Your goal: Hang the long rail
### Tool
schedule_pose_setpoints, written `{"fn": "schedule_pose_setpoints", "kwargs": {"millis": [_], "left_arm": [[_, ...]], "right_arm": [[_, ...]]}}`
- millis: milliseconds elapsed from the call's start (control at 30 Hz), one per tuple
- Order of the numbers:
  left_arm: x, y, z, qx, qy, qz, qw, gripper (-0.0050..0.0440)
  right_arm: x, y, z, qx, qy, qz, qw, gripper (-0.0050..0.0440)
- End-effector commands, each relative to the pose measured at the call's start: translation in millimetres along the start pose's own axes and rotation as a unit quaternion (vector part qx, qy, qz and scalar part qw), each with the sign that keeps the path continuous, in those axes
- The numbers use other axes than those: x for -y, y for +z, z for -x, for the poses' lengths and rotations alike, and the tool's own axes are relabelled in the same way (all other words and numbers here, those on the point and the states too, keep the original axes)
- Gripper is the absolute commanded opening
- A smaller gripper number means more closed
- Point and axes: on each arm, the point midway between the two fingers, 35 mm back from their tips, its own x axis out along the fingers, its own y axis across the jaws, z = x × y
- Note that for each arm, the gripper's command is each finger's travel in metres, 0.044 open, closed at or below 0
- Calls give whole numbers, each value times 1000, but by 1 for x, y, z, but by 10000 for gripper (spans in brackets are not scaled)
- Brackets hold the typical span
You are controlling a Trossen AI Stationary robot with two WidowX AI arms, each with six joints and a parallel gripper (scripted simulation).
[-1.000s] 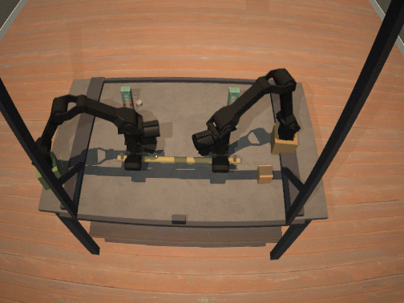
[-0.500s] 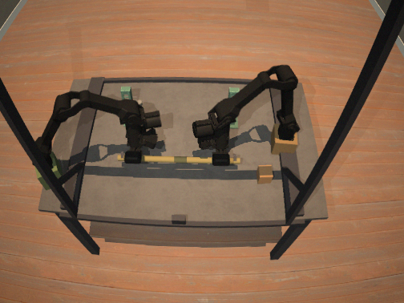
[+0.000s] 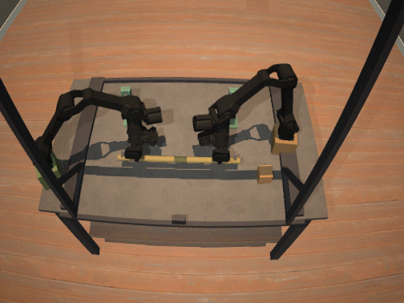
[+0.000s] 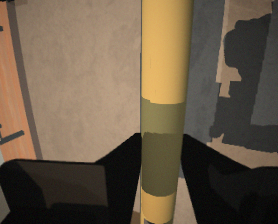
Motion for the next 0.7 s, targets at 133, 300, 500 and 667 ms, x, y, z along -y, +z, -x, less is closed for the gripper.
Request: {"fn": "schedule_pose_setpoints", "kwargs": {"millis": [133,300,500,667], "left_arm": [[3,7,12,15,-3,-8,1000,-50],[3,7,11,15,-3,-8,1000,-50],[0,7,5,15,-3,-8,1000,-50],[-6,8,-12,15,-3,-8,1000,-50]], "right_arm": [[-4,1,9,13,10,5,1000,-50],[-4,1,8,13,10,5,1000,-50],[-1,1,1,13,10,5,1000,-50],[4,1,-12,13,10,5,1000,-50]]}}
